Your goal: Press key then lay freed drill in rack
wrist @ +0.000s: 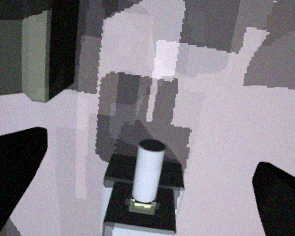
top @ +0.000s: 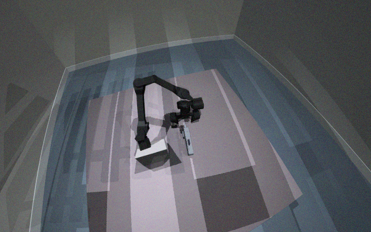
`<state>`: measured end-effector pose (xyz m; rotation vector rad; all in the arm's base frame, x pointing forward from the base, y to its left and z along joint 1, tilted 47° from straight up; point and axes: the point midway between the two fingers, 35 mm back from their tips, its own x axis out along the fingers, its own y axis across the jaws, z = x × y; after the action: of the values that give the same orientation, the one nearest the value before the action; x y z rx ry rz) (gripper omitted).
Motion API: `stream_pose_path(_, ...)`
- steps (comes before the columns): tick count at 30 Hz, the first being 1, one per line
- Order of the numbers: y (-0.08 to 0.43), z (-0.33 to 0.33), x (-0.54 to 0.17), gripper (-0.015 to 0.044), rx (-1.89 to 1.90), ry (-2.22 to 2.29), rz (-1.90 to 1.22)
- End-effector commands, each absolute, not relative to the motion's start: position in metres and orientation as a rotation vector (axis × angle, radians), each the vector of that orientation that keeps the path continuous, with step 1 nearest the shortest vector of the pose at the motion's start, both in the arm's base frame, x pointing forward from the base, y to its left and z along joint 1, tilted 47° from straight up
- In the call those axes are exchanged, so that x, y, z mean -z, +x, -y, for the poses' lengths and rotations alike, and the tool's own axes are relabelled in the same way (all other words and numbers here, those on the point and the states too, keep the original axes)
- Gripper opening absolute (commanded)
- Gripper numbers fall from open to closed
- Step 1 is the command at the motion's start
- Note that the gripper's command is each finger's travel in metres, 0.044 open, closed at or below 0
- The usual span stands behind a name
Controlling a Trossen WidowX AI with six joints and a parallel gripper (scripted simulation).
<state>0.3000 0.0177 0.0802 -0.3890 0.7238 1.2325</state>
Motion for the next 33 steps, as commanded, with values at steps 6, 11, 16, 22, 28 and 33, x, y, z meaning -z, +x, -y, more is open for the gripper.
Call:
stream_pose_path(6,0.301,-0.022,-0.074,0.044,-1.235,-0.393,-0.717)
stream_pose_path(11,0.302,-0.026,-0.067,0.044,-1.235,-0.393,-0.717)
stream_pose_path(16,0.303,-0.03,-0.06,0.044,-1.235,-0.393,-0.717)
stream_pose_path(22,0.304,-0.035,-0.052,0.044,-1.235,-0.393,-0.717)
stream_pose_path(28,0.304,-0.04,-0.044,0.044,-1.236,-0.392,-0.716)
stream_pose_path(33,0.304,-0.045,-0.038,0.044,-1.236,-0.392,-0.716)
